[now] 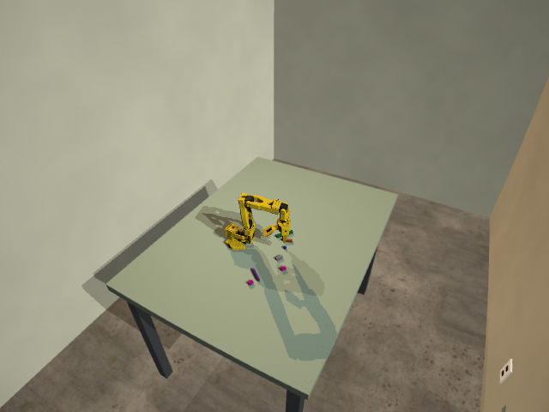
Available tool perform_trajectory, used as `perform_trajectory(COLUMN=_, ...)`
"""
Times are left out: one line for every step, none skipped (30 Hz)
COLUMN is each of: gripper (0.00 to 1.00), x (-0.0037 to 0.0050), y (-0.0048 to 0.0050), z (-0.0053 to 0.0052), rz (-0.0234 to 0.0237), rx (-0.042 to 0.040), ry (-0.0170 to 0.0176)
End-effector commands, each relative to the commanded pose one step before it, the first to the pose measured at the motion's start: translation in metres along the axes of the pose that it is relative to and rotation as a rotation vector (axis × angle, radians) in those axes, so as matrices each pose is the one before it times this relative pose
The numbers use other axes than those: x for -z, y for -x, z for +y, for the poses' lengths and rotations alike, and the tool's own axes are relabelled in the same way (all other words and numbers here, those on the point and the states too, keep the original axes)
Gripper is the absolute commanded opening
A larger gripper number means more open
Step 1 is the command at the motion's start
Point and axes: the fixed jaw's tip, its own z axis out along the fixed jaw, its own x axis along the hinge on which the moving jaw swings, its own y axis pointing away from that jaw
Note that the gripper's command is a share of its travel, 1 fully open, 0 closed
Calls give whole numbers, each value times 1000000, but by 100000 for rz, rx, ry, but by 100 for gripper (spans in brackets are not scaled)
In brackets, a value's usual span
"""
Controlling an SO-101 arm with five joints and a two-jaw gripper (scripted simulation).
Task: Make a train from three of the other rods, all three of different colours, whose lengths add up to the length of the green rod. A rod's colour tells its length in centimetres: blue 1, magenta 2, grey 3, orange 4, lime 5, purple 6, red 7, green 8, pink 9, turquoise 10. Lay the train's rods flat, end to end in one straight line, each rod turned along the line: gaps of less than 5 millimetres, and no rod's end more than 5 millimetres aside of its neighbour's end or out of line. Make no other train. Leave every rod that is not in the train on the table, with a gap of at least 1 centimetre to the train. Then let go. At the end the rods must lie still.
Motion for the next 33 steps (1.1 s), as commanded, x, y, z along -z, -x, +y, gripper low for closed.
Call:
perform_trajectory(gripper=23, x=7793, y=-11724, z=-2797, rz=5481, rx=11056, ry=2247)
perform_trajectory(gripper=22, x=-585, y=-949, z=-1083, rz=-226, rx=2338, ry=-167)
perform_trajectory(gripper=21, x=-532, y=-877, z=-971, rz=-203, rx=2120, ry=-153)
perform_trajectory(gripper=21, x=-480, y=-802, z=-864, rz=-181, rx=1905, ry=-139)
perform_trajectory(gripper=21, x=-429, y=-724, z=-762, rz=-160, rx=1696, ry=-125)
perform_trajectory(gripper=20, x=-378, y=-645, z=-665, rz=-140, rx=1492, ry=-111)
perform_trajectory(gripper=20, x=-329, y=-567, z=-573, rz=-121, rx=1296, ry=-97)
perform_trajectory(gripper=20, x=-282, y=-489, z=-486, rz=-103, rx=1108, ry=-83)
perform_trajectory(gripper=19, x=-237, y=-414, z=-406, rz=-86, rx=930, ry=-70)
perform_trajectory(gripper=19, x=-195, y=-342, z=-331, rz=-71, rx=763, ry=-58)
perform_trajectory(gripper=19, x=-156, y=-274, z=-263, rz=-56, rx=609, ry=-46)
perform_trajectory(gripper=19, x=-120, y=-212, z=-202, rz=-43, rx=469, ry=-36)
perform_trajectory(gripper=19, x=0, y=0, z=0, rz=0, rx=0, ry=0)
perform_trajectory(gripper=19, x=0, y=0, z=0, rz=0, rx=0, ry=0)
perform_trajectory(gripper=19, x=-88, y=-156, z=-148, rz=-32, rx=344, ry=-26)
perform_trajectory(gripper=19, x=-61, y=-107, z=-101, rz=-22, rx=236, ry=-18)
perform_trajectory(gripper=19, x=-38, y=-67, z=-63, rz=-13, rx=147, ry=-11)
perform_trajectory(gripper=19, x=-20, y=-35, z=-33, rz=-7, rx=77, ry=-6)
perform_trajectory(gripper=19, x=-7, y=-13, z=-12, rz=-3, rx=29, ry=-2)
perform_trajectory(gripper=19, x=-1, y=-2, z=-2, rz=0, rx=4, ry=0)
perform_trajectory(gripper=19, x=0, y=0, z=0, rz=0, rx=0, ry=0)
perform_trajectory(gripper=19, x=0, y=0, z=0, rz=0, rx=0, ry=0)
perform_trajectory(gripper=19, x=0, y=0, z=0, rz=0, rx=0, ry=0)
perform_trajectory(gripper=19, x=0, y=0, z=0, rz=0, rx=0, ry=0)
perform_trajectory(gripper=19, x=0, y=0, z=0, rz=0, rx=0, ry=0)
perform_trajectory(gripper=19, x=0, y=0, z=0, rz=0, rx=0, ry=0)
perform_trajectory(gripper=19, x=0, y=0, z=0, rz=0, rx=0, ry=0)
perform_trajectory(gripper=19, x=0, y=0, z=0, rz=0, rx=0, ry=0)
perform_trajectory(gripper=19, x=0, y=0, z=0, rz=0, rx=0, ry=0)
perform_trajectory(gripper=19, x=0, y=0, z=0, rz=0, rx=0, ry=0)
perform_trajectory(gripper=19, x=0, y=0, z=0, rz=0, rx=0, ry=0)
perform_trajectory(gripper=19, x=0, y=0, z=0, rz=0, rx=0, ry=0)
perform_trajectory(gripper=19, x=0, y=0, z=0, rz=0, rx=0, ry=0)
